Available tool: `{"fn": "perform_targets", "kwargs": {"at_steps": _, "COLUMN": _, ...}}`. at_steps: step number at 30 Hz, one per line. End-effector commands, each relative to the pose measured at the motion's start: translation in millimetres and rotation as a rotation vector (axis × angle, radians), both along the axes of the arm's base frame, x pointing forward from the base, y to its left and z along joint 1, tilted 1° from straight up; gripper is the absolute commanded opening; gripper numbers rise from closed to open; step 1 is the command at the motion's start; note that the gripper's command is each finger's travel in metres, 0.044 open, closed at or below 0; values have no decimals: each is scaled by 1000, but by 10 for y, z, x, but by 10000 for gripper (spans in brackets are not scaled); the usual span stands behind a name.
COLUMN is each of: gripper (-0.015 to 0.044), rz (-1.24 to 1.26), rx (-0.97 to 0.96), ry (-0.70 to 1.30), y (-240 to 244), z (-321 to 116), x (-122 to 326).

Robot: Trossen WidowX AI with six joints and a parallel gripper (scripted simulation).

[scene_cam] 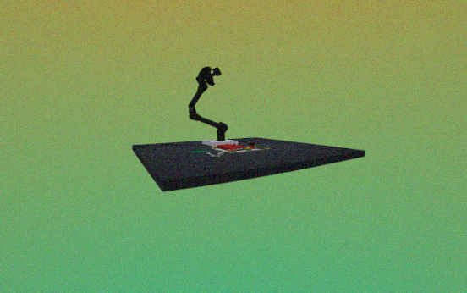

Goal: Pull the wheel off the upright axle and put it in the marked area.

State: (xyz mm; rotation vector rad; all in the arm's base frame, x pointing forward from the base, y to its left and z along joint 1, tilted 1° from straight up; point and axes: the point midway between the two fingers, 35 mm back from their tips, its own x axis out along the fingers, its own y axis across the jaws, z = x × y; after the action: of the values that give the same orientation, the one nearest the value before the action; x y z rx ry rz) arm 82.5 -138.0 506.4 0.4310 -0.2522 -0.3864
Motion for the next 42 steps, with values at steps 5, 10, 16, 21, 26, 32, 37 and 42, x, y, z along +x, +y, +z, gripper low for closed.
{"fn": "perform_targets", "kwargs": {"at_steps": 5, "gripper": 300, "rz": 13, "rx": -29, "ry": 0, "y": 214, "z": 59, "x": 111}}
{"fn": "perform_targets", "kwargs": {"at_steps": 10, "gripper": 300, "rz": 56, "rx": -83, "ry": 24, "y": 701, "z": 104, "x": 429}}
{"fn": "perform_targets", "kwargs": {"at_steps": 16, "gripper": 300, "rz": 140, "rx": -113, "ry": 69, "y": 1199, "z": 21, "x": 834}}
{"fn": "perform_targets", "kwargs": {"at_steps": 21, "gripper": 300, "rz": 182, "rx": -104, "ry": 112, "y": 1430, "z": -71, "x": 1064}}
{"fn": "perform_targets", "kwargs": {"at_steps": 26, "gripper": 300, "rz": 243, "rx": -55, "ry": 209, "y": 1758, "z": -312, "x": 1465}}
{"fn": "perform_targets", "kwargs": {"at_steps": 32, "gripper": 300, "rz": 290, "rx": 48, "ry": 364, "y": 2045, "z": -740, "x": 1928}}
{"fn": "perform_targets", "kwargs": {"at_steps": 37, "gripper": 300, "rz": 296, "rx": 168, "ry": 517, "y": 2197, "z": -1189, "x": 2263}}
{"fn": "perform_targets", "kwargs": {"at_steps": 42, "gripper": 300, "rz": 250, "rx": 303, "ry": 682, "y": 2225, "z": -1706, "x": 2535}}
